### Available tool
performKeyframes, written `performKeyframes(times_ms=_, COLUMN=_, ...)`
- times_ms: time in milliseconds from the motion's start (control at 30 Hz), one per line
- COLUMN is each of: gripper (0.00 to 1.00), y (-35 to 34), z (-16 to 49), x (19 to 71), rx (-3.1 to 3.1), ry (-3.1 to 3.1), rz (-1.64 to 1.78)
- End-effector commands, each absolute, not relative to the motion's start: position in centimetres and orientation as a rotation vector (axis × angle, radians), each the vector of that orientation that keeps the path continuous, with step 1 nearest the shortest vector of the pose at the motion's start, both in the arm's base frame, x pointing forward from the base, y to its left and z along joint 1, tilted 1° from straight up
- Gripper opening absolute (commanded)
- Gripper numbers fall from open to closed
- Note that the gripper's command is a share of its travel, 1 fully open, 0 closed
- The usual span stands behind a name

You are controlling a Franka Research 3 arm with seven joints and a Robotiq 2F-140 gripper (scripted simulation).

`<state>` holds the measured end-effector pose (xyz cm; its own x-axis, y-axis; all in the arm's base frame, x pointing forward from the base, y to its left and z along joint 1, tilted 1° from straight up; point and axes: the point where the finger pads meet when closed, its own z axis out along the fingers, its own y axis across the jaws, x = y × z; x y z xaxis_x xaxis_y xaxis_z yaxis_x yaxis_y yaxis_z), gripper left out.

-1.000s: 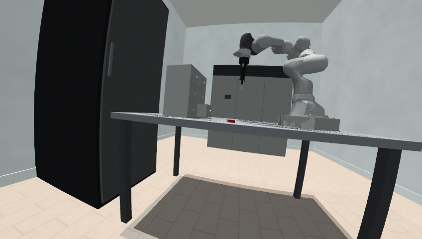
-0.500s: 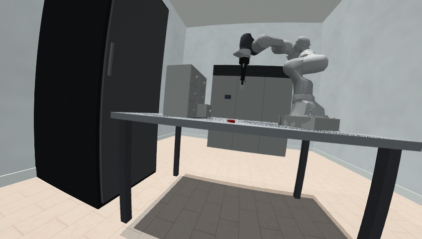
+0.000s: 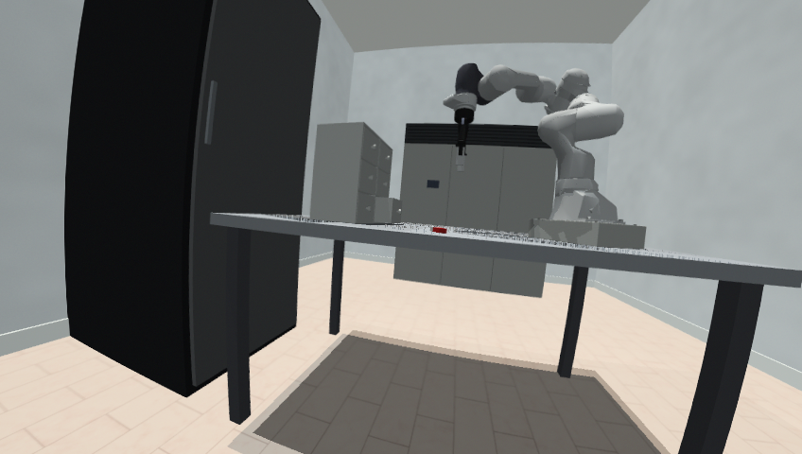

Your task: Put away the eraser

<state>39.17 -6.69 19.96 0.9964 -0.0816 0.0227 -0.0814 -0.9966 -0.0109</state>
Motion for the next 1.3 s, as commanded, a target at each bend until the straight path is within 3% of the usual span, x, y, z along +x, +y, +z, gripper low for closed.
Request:
performKeyframes(times_ms=0, gripper=1.00, y=-6.7, z=20.0, x=39.2, rx=-3.129, ry=0.128, rz=-0.036)
performKeyframes(times_ms=1267, gripper=1.00, y=-6.9, z=24.5, x=40.0, rx=-3.127, ry=0.118, rz=-0.032)
